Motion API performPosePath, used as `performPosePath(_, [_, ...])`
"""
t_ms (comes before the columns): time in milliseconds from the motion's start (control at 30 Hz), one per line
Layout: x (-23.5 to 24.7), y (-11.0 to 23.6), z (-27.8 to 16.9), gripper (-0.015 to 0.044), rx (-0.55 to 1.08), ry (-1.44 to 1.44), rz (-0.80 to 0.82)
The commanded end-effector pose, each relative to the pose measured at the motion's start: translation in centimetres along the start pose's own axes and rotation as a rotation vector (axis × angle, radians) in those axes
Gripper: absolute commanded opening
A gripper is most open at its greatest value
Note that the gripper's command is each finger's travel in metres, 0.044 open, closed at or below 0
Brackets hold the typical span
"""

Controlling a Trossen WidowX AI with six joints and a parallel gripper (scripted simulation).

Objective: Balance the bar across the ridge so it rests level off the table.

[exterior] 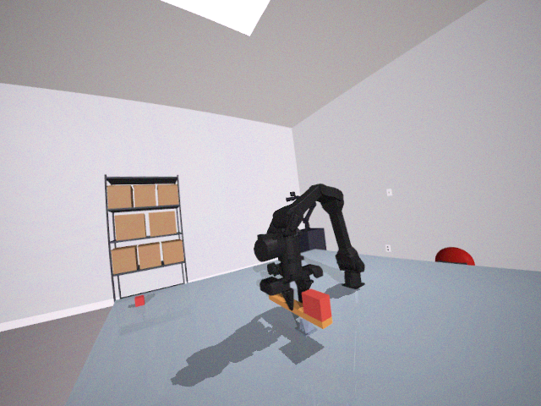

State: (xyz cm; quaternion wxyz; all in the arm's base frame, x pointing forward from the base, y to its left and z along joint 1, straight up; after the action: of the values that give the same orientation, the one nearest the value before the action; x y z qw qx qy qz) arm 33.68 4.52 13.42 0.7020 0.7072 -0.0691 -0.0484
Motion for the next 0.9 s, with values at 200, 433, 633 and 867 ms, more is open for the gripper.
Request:
performPosePath(200, [0.0,0.0,0.0,0.0,0.0,0.0,0.0])
performPosePath(433, [0.0,0.0,0.0,0.0,0.0,0.0,0.0])
performPosePath(633, [0.0,0.0,0.0,0.0,0.0,0.0,0.0])
performPosePath(867, [0.0,0.0,0.0,0.0026,0.0,0.0,0.0])
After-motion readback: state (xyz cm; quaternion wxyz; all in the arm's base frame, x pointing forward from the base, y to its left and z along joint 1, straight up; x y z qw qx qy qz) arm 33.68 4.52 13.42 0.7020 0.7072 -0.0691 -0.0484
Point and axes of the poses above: the point midway between the two fingers, 35 mm back from their tips, its own y axis back along the fingers, its own x axis across the jaws, z = x × y, the point moved 4 cm from there along y, back along the fingers, and after that the axes turned 9 degrees about -y, right-handed, at the moved point
